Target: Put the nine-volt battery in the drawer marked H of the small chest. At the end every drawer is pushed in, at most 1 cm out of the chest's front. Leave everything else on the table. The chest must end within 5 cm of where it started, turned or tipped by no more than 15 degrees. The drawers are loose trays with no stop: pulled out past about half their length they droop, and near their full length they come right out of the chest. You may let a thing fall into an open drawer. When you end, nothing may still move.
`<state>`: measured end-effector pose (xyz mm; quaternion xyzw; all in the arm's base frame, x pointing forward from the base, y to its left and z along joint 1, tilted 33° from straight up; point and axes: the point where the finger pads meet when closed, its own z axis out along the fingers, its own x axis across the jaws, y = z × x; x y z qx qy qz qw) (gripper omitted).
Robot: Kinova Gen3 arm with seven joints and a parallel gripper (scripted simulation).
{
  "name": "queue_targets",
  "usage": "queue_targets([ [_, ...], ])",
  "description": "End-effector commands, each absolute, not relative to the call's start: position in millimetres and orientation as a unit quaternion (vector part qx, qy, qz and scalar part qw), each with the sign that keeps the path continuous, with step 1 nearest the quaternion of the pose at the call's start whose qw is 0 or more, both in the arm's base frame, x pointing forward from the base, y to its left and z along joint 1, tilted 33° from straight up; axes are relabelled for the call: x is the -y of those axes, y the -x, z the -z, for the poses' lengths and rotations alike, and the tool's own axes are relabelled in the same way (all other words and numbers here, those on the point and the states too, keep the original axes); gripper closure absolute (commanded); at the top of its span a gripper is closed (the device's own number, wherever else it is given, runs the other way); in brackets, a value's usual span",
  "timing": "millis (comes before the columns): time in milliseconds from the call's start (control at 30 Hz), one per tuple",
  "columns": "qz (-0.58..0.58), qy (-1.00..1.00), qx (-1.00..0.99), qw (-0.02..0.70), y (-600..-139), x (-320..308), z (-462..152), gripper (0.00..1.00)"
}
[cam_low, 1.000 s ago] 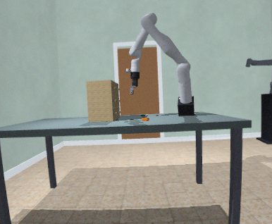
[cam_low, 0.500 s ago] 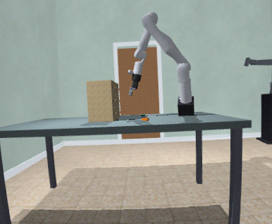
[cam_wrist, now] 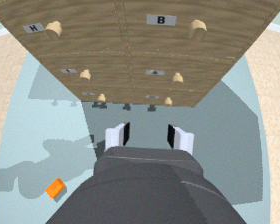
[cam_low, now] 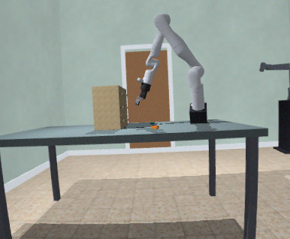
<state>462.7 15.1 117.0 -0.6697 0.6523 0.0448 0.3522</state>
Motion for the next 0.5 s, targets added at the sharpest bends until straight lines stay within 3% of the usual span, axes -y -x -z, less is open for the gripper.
queue_targets([
  [0,-0.003,0.643,-0.656,0.395,-461.7,6.1,-113.2,0.0],
  [467,0.069,0.597,-0.652,0.461,-476.4,-4.3,-100.3,0.0],
])
